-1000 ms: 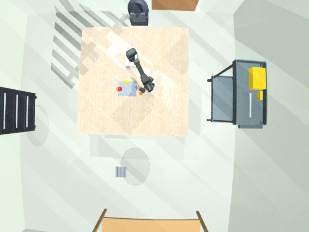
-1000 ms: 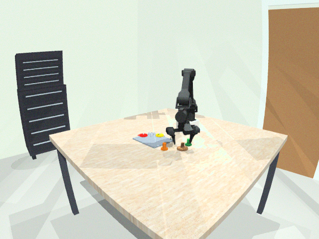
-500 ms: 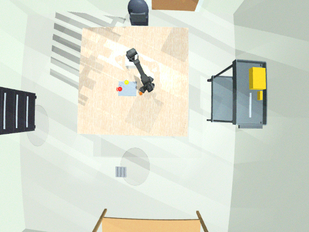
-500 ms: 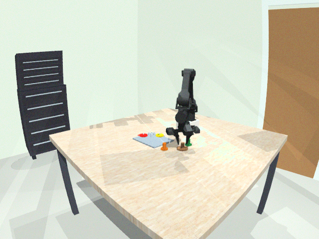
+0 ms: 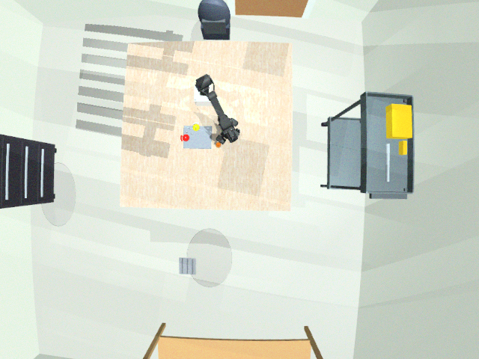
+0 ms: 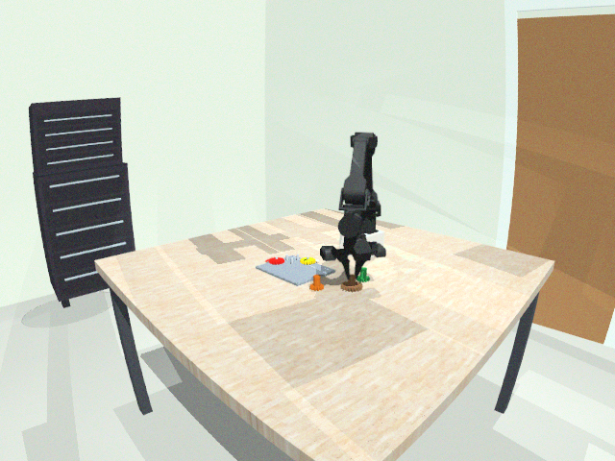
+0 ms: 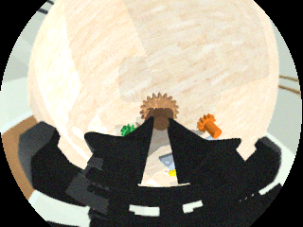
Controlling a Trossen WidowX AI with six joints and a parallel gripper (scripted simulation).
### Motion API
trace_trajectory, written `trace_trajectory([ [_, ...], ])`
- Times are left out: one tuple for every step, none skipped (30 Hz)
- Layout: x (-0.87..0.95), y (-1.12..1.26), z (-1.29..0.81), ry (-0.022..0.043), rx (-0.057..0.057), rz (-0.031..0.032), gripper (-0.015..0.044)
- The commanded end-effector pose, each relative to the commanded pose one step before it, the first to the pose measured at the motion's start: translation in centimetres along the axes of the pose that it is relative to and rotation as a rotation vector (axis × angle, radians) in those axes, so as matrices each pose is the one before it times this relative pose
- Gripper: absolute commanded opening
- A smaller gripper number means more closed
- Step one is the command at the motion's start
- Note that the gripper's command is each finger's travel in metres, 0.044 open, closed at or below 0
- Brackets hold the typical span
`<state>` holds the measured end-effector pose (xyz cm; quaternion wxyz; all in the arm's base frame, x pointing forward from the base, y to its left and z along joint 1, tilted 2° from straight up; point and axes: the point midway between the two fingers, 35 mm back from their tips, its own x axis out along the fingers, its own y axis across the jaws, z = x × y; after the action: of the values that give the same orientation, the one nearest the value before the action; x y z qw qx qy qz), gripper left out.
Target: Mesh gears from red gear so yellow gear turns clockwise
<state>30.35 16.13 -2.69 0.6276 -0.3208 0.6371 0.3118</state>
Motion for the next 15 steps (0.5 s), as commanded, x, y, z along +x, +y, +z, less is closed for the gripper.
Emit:
trace_trajectory([
  [-1.093, 0.006, 0.609, -0.01304, 0.0079, -0.02513, 0.0],
  [-0.266, -0.02, 0.057, 0.00021, -0.0002, 0.00065, 0.0],
  [-0.267, -0.019, 0.055, 0.00021, -0.0002, 0.00065, 0.0],
  [-0.268, -0.018, 0.052, 0.00022, -0.0002, 0.00066, 0.0],
  [-0.269, -0.016, 0.05, 0.00022, -0.0002, 0.00066, 0.0],
  [-0.271, -0.015, 0.047, 0.00022, -0.0002, 0.00067, 0.0],
  [-0.272, -0.014, 0.045, 0.00022, -0.0002, 0.00067, 0.0],
  [-0.273, -0.013, 0.042, 0.00023, -0.0002, 0.00067, 0.0],
  [-0.274, -0.011, 0.04, 0.00023, -0.0002, 0.00067, 0.0],
  [-0.275, -0.01, 0.037, 0.00023, -0.0002, 0.00067, 0.0],
  [-0.276, -0.009, 0.034, 0.00023, -0.0002, 0.00067, 0.0],
  [-0.277, -0.008, 0.032, 0.00023, -0.0002, 0.00067, 0.0],
  [-0.278, -0.006, 0.029, 0.00024, -0.0002, 0.00067, 0.0],
  [-0.279, -0.005, 0.027, 0.00024, -0.0002, 0.00067, 0.0],
  [-0.28, -0.004, 0.024, 0.00024, -0.0002, 0.00067, 0.0],
])
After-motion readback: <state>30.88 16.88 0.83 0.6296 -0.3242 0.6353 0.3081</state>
